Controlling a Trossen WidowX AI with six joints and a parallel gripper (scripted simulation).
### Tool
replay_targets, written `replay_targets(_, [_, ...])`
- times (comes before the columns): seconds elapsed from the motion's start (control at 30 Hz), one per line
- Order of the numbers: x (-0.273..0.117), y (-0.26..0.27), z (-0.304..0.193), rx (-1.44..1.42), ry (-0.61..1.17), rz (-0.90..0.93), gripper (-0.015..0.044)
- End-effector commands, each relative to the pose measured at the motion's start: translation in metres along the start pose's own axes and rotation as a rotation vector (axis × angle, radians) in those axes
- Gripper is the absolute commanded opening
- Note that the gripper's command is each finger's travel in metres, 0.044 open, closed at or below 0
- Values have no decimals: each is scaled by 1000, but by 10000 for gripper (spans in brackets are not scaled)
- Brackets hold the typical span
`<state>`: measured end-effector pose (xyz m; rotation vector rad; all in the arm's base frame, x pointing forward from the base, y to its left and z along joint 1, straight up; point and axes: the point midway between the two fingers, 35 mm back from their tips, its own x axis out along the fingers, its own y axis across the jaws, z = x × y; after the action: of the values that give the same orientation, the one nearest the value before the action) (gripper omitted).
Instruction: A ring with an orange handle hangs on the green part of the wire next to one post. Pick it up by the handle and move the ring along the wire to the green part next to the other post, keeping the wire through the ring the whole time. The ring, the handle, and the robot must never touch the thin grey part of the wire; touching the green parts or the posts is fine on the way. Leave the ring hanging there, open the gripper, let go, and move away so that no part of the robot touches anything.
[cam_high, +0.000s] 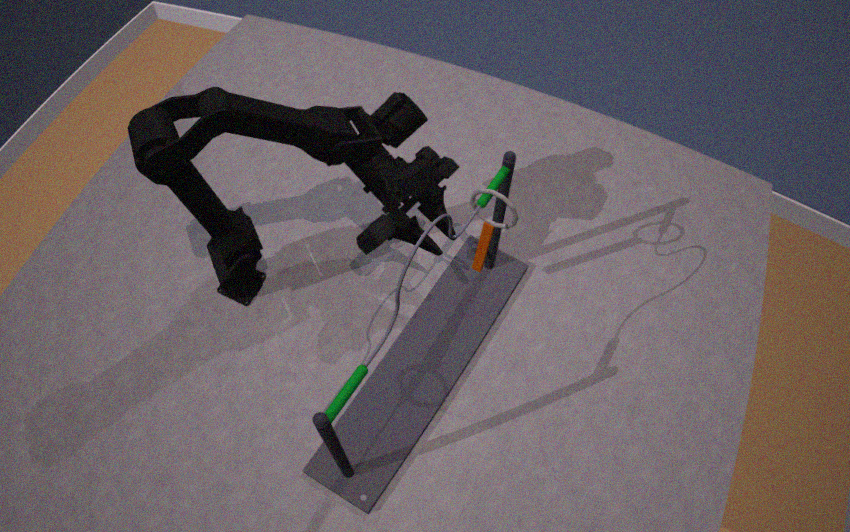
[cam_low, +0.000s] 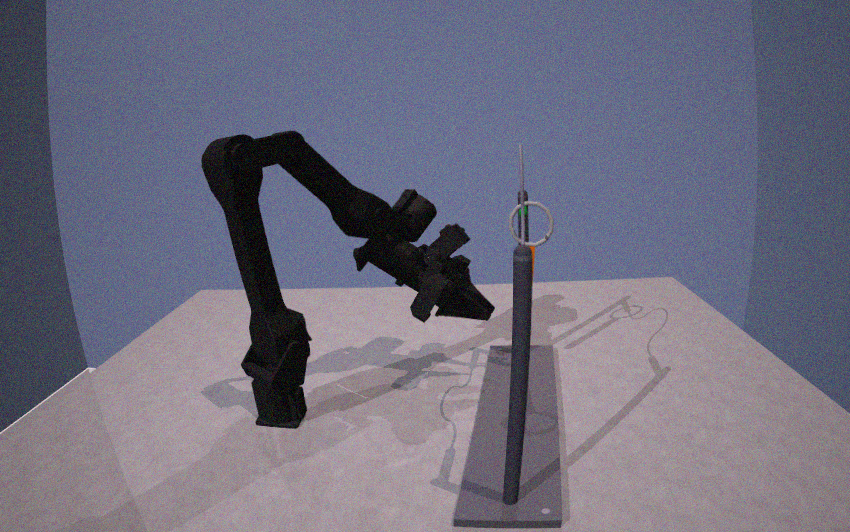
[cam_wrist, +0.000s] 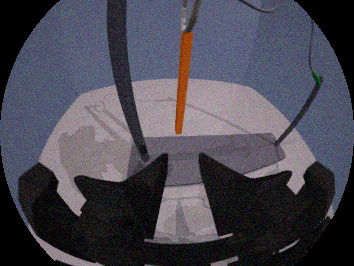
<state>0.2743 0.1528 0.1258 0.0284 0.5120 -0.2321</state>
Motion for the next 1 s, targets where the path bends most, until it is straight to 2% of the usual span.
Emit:
replay_targets(0.0, [-15,0,1,7,-6,-2,160])
replay_targets(0.17, [-29,-2,2,7,-9,-1,160])
replay_targets(0.87, [-29,-2,2,7,-9,-1,160])
replay_targets(0.97, [-46,0,0,3,0,1,239])
